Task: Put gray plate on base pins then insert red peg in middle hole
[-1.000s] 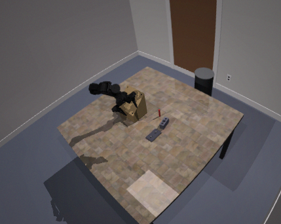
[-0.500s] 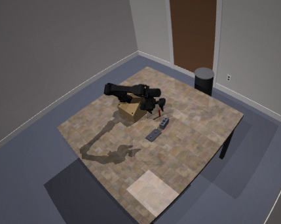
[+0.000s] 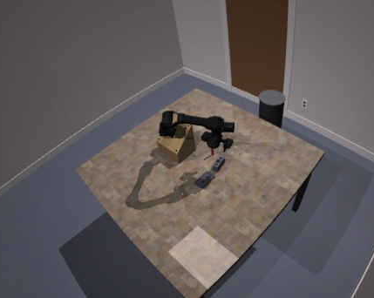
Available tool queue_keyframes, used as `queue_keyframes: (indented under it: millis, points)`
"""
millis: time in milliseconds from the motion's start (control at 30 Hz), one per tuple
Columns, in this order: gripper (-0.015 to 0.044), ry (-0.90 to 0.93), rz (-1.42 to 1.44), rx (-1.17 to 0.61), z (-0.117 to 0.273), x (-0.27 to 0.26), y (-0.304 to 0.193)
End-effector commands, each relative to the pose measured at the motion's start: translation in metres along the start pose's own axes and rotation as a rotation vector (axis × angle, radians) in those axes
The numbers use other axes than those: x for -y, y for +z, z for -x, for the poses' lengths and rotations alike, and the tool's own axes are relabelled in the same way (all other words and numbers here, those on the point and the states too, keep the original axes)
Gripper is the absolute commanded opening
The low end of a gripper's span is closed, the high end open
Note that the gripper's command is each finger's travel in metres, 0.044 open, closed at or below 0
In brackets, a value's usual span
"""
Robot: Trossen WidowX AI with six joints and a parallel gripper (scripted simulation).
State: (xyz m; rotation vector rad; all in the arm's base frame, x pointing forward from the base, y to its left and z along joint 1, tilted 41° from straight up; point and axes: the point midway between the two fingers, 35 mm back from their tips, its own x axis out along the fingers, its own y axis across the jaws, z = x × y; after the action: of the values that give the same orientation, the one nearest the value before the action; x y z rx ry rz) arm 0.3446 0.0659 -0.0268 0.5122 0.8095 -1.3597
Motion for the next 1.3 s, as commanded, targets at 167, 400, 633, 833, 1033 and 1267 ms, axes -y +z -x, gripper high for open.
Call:
queue_keyframes:
  millis: [167, 400, 633, 833, 1033, 1267]
  points:
    - [0.044, 0.002, -0.03, 0.0, -0.055, -0.003, 0.004]
    - [0.044, 0.002, -0.03, 0.001, -0.073, -0.002, 0.006]
    - [0.044, 0.002, -0.03, 0.001, -0.083, -0.003, 0.008]
    - [0.044, 0.002, -0.029, 0.001, -0.092, -0.003, 0.008]
    - [0.044, 0.002, -0.029, 0.001, -0.102, -0.004, 0.008]
    - [0.044, 0.002, -0.029, 0.002, -0.114, -0.003, 0.008]
